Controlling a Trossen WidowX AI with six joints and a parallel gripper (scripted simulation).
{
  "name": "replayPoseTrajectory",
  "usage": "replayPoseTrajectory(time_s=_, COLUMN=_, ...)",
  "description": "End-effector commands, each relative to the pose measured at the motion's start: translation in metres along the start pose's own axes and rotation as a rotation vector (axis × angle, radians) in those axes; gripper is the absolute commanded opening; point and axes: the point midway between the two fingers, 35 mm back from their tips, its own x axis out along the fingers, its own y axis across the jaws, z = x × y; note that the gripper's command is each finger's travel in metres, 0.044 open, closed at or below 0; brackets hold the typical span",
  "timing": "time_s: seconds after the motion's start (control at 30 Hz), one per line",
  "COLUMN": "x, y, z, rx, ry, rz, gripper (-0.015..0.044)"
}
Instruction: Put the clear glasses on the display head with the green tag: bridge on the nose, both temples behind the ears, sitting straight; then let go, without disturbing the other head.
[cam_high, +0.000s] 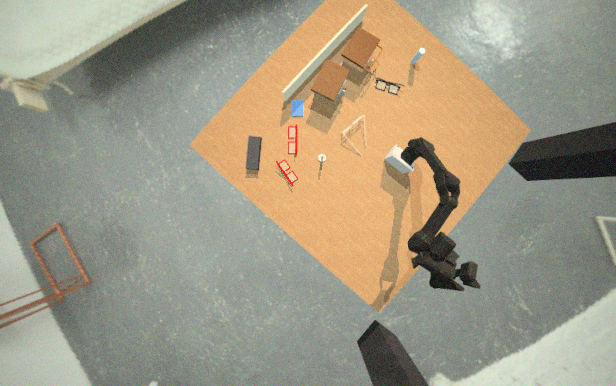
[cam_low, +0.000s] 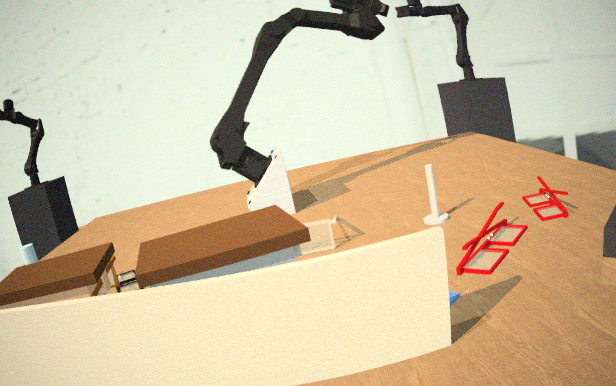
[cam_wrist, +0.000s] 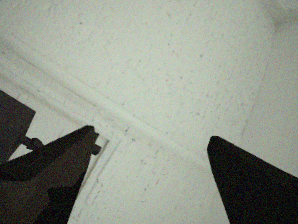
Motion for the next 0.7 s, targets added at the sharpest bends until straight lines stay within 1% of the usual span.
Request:
replayPoseTrajectory(time_s=0.0, x=-0.05, y=-0.026, z=-0.043, rx=0.105, ry=0.202, rz=-0.05, gripper=0.023)
replayPoseTrajectory(time_s=0.03, x=-0.063, y=-0.029, z=-0.054, rx=0.141, ry=0.256, rz=-0.062, gripper=0.0204)
replayPoseTrajectory(time_s=0.07, x=-0.077, y=-0.033, z=-0.063, rx=0.176, ry=0.31, rz=-0.073, gripper=0.02)
replayPoseTrajectory(time_s=0.23, x=-0.152, y=-0.043, z=-0.104, rx=0.346, ry=0.585, rz=-0.133, gripper=0.02)
replayPoseTrajectory(time_s=0.37, x=-0.218, y=-0.044, z=-0.125, rx=0.479, ry=0.805, rz=-0.18, gripper=0.02)
replayPoseTrajectory(time_s=0.53, x=-0.306, y=-0.036, z=-0.134, rx=0.647, ry=1.077, rz=-0.236, gripper=0.02)
replayPoseTrajectory(time_s=0.67, x=-0.375, y=-0.024, z=-0.126, rx=0.782, ry=1.292, rz=-0.277, gripper=0.02)
